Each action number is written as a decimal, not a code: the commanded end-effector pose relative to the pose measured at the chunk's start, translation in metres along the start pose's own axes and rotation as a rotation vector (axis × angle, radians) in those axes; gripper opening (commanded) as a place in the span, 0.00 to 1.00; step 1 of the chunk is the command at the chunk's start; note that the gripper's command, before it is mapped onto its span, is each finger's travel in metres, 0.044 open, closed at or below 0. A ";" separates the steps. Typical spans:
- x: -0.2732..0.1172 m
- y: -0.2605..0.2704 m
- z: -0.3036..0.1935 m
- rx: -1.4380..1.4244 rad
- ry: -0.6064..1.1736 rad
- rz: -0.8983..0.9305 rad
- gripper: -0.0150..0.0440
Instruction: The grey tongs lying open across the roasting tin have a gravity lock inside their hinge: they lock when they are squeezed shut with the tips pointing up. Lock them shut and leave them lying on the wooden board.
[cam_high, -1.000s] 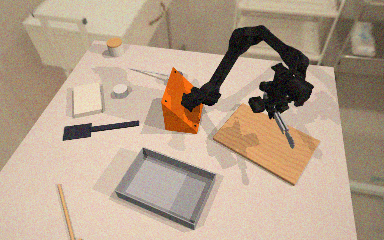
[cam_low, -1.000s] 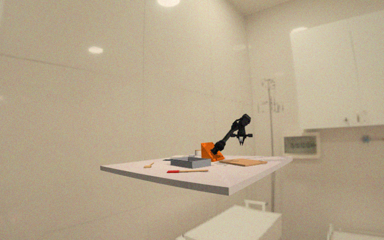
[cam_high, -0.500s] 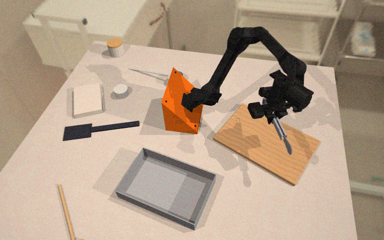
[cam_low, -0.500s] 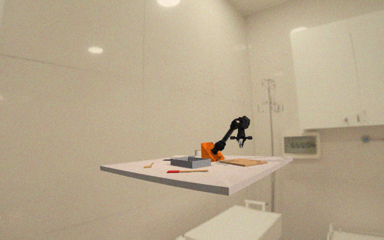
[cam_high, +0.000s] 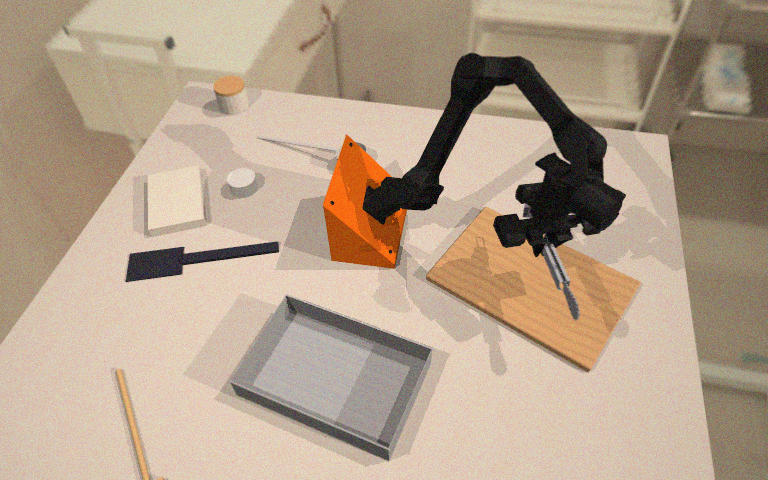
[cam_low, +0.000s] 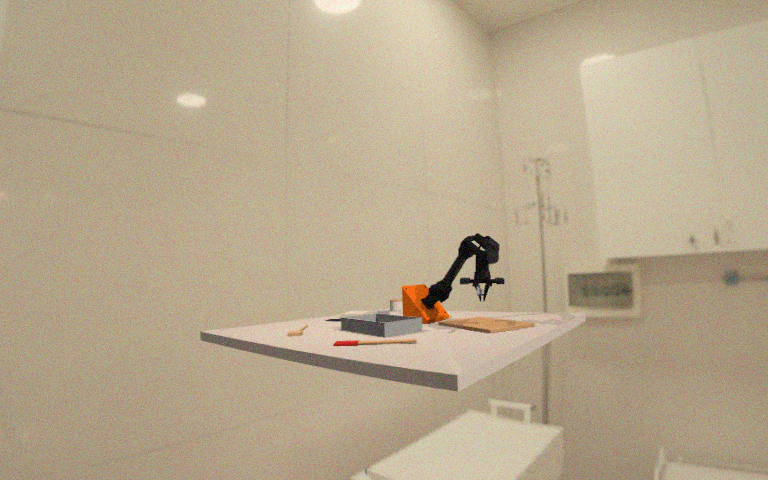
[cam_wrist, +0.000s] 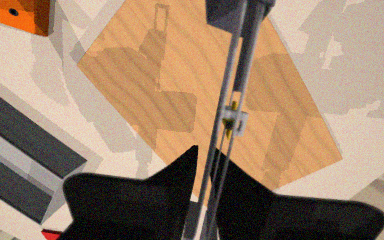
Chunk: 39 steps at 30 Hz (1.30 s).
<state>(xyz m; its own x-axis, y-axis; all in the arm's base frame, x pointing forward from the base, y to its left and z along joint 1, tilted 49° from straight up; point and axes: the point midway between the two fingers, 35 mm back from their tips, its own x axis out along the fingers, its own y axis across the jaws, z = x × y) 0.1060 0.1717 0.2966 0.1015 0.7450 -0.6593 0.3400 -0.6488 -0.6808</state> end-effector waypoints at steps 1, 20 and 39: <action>0.005 0.000 -0.001 0.006 -0.001 0.001 0.00; 0.034 -0.003 0.002 0.025 -0.020 -0.018 0.00; 0.060 -0.007 0.010 0.044 -0.037 -0.040 0.00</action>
<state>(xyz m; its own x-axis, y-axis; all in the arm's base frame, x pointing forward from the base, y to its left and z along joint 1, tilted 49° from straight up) 0.1001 0.2176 0.2601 0.0509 0.7648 -0.6422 0.3067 -0.6240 -0.7187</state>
